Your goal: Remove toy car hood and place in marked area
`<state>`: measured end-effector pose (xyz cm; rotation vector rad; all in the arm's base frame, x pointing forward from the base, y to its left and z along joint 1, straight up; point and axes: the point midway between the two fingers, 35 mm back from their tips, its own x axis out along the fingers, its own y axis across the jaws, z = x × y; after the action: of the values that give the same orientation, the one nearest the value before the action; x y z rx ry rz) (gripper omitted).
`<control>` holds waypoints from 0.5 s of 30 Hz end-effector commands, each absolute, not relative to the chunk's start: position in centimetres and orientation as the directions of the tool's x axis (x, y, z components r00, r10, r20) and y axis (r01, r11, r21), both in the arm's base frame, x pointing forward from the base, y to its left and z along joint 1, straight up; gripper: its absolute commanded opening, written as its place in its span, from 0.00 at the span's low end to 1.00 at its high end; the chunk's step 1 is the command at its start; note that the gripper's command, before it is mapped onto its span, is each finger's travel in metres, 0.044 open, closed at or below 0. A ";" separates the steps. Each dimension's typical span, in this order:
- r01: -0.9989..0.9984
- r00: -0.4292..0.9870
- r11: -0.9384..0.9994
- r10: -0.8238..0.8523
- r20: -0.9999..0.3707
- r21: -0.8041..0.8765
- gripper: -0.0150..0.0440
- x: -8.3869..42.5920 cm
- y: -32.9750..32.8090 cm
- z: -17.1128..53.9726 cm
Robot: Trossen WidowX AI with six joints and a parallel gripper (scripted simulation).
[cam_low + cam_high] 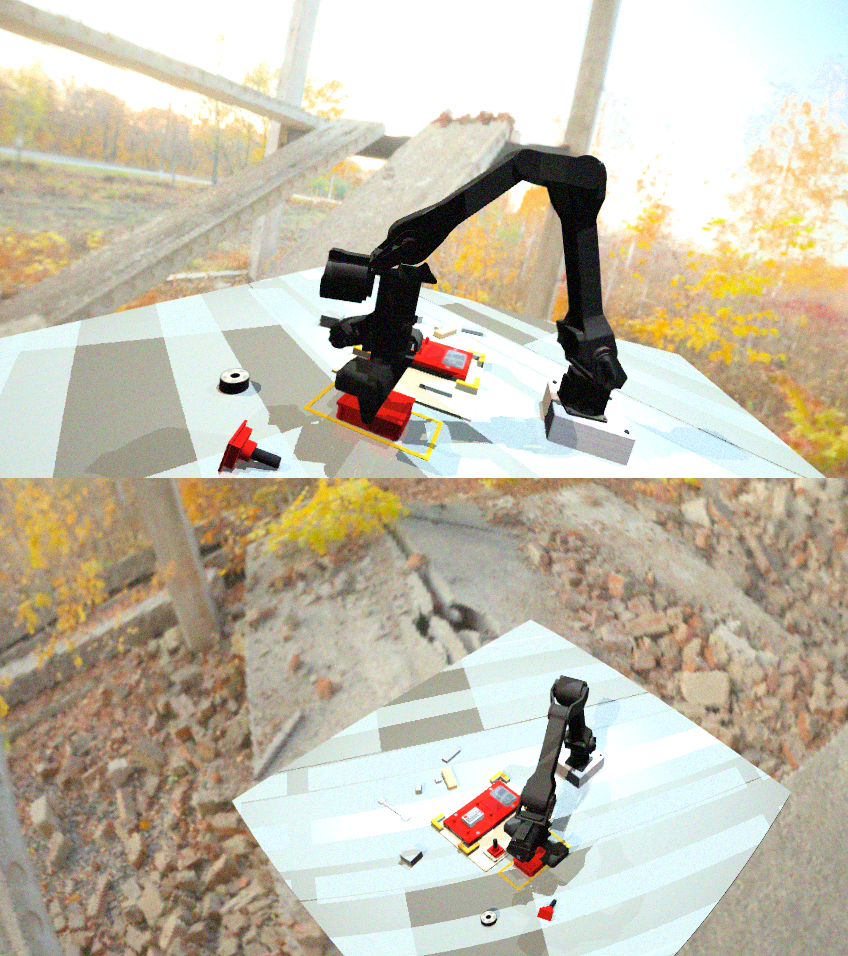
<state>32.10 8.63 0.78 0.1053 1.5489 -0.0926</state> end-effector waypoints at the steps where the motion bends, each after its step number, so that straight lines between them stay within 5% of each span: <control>1: 0.126 0.020 0.992 0.007 -1.000 0.009 0.48 32.1 8.6 0.8; 12: 0.126 0.020 0.992 0.007 -1.000 0.009 0.97 32.1 8.6 0.8; 15: 0.126 0.021 0.992 0.008 -1.000 0.010 1.00 32.2 8.6 1.9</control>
<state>31.98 8.61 0.96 0.1042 1.5563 -0.0943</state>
